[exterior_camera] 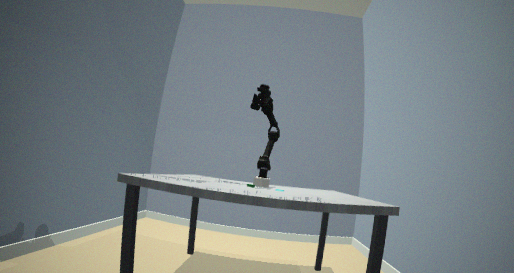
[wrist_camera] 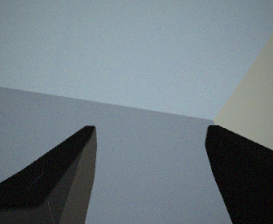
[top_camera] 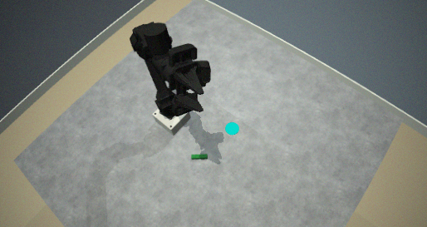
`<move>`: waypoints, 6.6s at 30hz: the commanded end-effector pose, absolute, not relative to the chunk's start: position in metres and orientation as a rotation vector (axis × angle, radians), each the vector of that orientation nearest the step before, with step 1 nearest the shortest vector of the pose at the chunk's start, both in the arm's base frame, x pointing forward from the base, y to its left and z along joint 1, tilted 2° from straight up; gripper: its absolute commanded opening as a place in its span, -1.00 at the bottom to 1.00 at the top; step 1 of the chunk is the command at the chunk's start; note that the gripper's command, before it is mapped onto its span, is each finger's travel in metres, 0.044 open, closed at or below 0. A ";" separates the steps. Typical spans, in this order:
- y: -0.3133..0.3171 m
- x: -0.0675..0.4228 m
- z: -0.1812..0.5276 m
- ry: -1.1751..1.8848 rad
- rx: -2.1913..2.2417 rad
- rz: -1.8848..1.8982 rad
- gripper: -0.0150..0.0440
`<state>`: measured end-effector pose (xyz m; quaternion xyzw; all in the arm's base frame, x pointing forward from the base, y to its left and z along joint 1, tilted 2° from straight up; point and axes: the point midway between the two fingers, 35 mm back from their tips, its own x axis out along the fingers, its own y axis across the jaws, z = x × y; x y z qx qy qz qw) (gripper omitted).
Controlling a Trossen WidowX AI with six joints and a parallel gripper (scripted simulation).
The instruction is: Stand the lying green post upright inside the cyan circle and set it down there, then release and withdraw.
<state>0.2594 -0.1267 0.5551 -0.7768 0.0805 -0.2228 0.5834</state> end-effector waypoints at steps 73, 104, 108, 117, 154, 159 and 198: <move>-0.084 0.238 0.036 1.461 -0.464 0.446 0.30; -0.083 0.237 0.014 1.462 -0.464 0.447 -0.42; -0.084 0.238 0.026 1.461 -0.464 0.447 -0.42; -0.085 0.237 0.053 1.461 -0.464 0.446 -0.42; -0.044 0.245 0.114 1.438 -0.552 0.535 -0.42; -0.032 0.249 0.116 1.430 -0.578 0.561 -0.42; 0.071 0.258 0.130 1.356 -0.780 0.766 -0.42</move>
